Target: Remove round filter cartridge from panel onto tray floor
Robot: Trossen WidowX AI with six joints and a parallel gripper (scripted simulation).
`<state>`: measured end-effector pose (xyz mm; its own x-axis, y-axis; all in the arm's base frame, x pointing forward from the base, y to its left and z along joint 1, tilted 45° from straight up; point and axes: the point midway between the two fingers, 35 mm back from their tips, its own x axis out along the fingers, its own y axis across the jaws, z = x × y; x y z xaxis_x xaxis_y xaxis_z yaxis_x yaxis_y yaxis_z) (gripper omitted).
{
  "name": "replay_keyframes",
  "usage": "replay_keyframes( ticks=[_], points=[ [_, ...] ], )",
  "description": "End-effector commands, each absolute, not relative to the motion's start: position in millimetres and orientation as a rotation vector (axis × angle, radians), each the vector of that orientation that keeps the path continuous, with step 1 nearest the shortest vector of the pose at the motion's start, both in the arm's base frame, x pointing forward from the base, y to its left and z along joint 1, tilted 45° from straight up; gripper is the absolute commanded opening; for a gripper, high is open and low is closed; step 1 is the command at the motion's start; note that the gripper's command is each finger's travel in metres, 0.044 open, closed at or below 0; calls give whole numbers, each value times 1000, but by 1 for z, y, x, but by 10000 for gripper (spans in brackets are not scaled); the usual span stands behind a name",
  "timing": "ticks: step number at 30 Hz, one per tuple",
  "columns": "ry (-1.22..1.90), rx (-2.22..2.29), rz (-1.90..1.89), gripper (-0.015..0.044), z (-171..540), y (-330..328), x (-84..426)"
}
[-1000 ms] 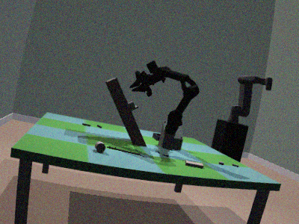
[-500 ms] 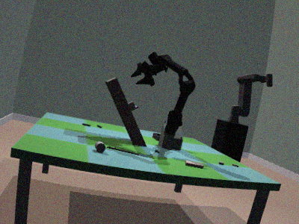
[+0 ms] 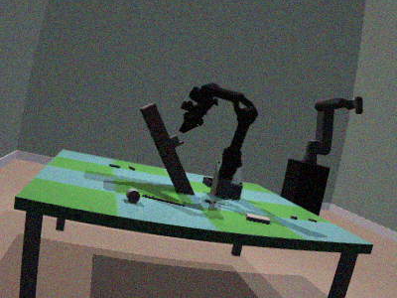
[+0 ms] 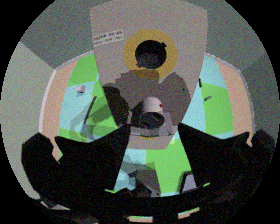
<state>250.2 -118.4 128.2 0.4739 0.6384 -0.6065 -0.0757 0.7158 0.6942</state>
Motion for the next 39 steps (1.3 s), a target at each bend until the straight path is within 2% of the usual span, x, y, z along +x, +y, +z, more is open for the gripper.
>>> replay_keyframes(
  ticks=[1, 31, 39],
  points=[
    [1014, 672, 471, 305, 122, -113, 250],
    [1011, 672, 473, 305, 96, -84, 270],
    [1012, 662, 474, 251, 98, -86, 270]
  ],
)
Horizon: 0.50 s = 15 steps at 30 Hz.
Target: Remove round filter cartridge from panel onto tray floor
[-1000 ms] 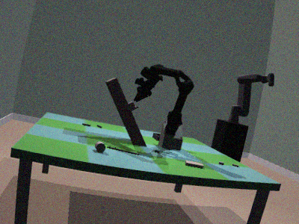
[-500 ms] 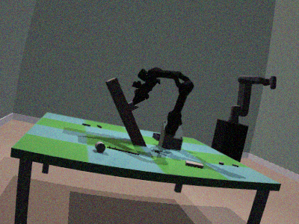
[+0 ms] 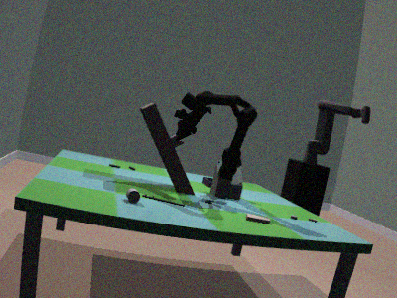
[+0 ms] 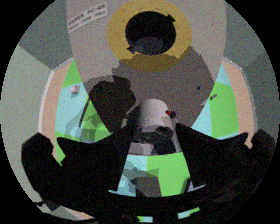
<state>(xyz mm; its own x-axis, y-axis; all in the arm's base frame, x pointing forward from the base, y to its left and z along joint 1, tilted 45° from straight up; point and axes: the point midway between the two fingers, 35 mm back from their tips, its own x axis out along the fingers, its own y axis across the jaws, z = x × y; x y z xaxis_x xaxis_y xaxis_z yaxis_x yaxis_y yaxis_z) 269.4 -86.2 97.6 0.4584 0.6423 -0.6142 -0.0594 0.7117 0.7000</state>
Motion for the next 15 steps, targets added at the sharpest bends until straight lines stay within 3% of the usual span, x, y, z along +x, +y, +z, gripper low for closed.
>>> replay_keyframes(
  ticks=[1, 10, 15],
  points=[
    [1012, 662, 474, 245, 98, -86, 270],
    [1012, 662, 474, 185, 98, -86, 270],
    [1012, 663, 475, 54, 99, -88, 271]
  ],
)
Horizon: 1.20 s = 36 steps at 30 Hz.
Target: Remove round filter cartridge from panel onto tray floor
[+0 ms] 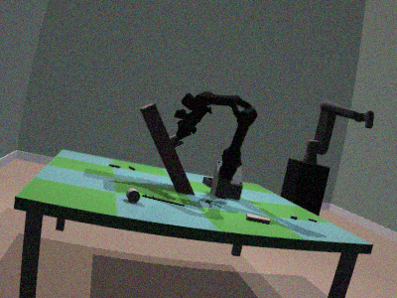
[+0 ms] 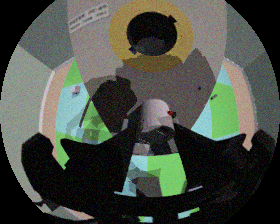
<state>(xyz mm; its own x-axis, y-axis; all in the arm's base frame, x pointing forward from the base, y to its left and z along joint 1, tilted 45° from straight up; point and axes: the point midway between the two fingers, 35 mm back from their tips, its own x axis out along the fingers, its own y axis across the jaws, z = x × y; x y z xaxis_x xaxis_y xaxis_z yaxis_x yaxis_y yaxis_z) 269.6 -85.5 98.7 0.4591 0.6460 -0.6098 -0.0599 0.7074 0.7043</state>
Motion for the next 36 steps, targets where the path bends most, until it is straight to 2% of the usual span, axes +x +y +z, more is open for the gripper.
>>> replay_keyframes(
  ticks=[1, 2, 10, 27, 36],
  points=[
    [1012, 664, 475, 27, 101, -89, 273],
    [1012, 665, 475, 1, 103, -91, 275],
    [1011, 670, 474, 0, 115, -101, 284],
    [1007, 705, 433, 0, 168, -159, 246],
    [1010, 690, 446, 0, 145, -180, 251]
  ],
)
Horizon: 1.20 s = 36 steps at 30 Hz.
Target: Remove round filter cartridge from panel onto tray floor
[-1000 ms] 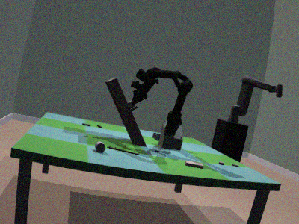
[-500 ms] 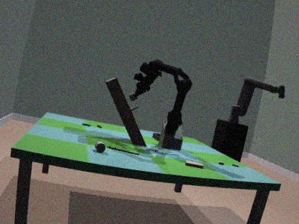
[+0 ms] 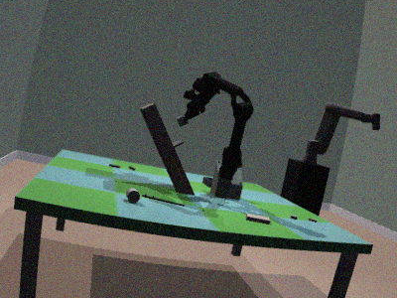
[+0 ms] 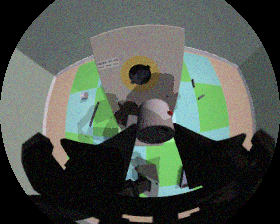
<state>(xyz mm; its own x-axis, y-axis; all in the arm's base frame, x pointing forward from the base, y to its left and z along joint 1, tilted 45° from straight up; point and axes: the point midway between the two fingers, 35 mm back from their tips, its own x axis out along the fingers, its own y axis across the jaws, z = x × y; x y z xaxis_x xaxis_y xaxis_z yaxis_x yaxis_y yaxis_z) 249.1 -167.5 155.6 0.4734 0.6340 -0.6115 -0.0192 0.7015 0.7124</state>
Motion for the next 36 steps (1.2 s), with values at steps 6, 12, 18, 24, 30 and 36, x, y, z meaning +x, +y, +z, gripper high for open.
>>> replay_keyframes(
  ticks=[6, 12, 18, 24, 30, 36],
  points=[
    [1012, 676, 460, 0, 121, -199, 255],
    [1013, 665, 473, 0, 98, -214, 256],
    [1095, 749, 361, 0, 84, -219, 242],
    [1210, 863, 149, 0, 47, -241, 216],
    [1295, 977, -93, 0, 13, -262, 188],
    [1345, 1088, -361, 0, -18, -281, 157]
  ],
)
